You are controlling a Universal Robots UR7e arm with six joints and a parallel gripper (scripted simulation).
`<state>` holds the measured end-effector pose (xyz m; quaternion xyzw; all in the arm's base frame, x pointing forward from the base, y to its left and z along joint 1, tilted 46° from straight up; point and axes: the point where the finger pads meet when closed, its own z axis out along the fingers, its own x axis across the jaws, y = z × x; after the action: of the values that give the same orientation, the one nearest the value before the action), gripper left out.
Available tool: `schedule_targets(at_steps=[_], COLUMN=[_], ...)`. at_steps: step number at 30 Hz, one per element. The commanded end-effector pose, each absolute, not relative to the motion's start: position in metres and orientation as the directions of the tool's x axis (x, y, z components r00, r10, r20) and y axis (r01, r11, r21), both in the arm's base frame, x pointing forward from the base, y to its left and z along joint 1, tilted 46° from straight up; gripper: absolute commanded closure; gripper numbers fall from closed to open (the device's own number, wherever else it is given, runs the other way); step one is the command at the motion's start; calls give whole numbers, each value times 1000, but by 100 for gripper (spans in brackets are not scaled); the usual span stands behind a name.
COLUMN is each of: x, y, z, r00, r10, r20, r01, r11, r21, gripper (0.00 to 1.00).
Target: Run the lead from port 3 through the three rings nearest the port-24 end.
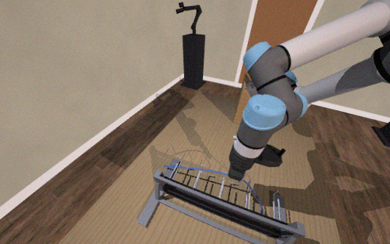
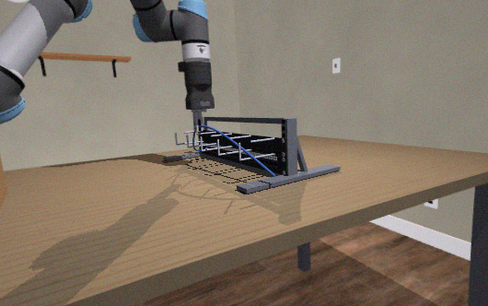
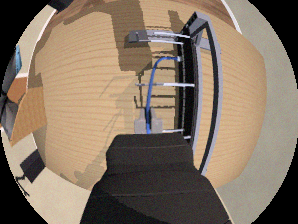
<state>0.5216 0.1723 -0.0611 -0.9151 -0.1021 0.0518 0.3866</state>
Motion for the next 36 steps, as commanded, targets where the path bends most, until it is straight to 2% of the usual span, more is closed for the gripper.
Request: schedule_targets(at_steps=[1, 36], x=[522, 516], y=[173, 197], z=[-64, -88], r00=[974, 974], r10=[226, 226], r20=[-14, -14], r01=[148, 148], r11=[-682, -682], r21=[-717, -717], gripper=[100, 100])
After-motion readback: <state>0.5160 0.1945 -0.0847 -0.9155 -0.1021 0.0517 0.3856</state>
